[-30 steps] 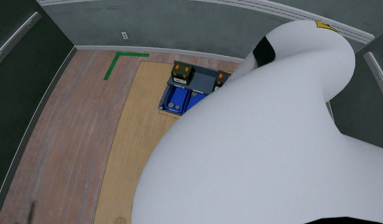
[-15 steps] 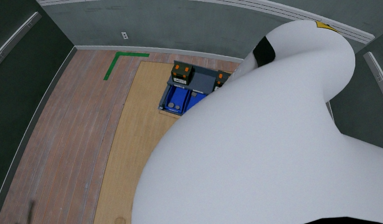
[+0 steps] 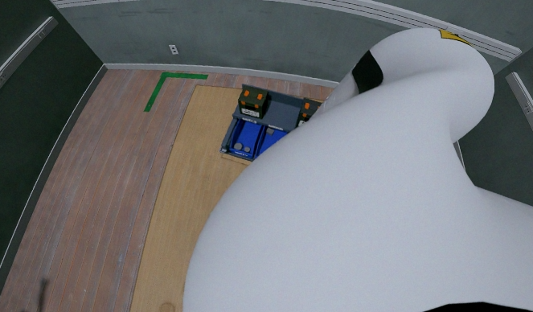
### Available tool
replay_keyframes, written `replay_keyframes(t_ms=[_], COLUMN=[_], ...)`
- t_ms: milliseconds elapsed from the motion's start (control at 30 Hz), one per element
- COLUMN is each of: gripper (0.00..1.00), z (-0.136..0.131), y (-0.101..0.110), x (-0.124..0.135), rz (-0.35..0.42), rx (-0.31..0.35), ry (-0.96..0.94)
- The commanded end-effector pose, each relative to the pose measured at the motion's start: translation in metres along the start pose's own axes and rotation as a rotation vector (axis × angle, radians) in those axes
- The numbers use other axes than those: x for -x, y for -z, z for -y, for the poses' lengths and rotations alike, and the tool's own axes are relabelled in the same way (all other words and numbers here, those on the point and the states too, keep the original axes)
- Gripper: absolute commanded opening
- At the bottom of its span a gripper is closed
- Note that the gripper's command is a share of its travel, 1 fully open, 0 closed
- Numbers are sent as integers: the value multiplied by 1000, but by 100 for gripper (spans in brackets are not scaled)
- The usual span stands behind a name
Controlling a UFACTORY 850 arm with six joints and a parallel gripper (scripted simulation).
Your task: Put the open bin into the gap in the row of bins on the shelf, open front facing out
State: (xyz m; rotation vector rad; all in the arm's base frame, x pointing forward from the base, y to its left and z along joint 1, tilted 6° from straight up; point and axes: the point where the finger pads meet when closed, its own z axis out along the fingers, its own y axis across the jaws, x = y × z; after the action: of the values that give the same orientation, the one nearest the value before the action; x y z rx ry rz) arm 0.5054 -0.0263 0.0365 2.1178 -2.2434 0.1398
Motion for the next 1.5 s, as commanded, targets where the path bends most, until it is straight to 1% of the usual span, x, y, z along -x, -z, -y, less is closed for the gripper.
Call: replay_keyframes(t_ms=[0,900,1067,1467], gripper=[0,0,0,0], z=[1,1,1,1], y=[1,1,9,9], x=[0,0,0,0], rz=[0,0,0,0], rx=[-2,-2,-2,-2], ry=[0,0,0,0])
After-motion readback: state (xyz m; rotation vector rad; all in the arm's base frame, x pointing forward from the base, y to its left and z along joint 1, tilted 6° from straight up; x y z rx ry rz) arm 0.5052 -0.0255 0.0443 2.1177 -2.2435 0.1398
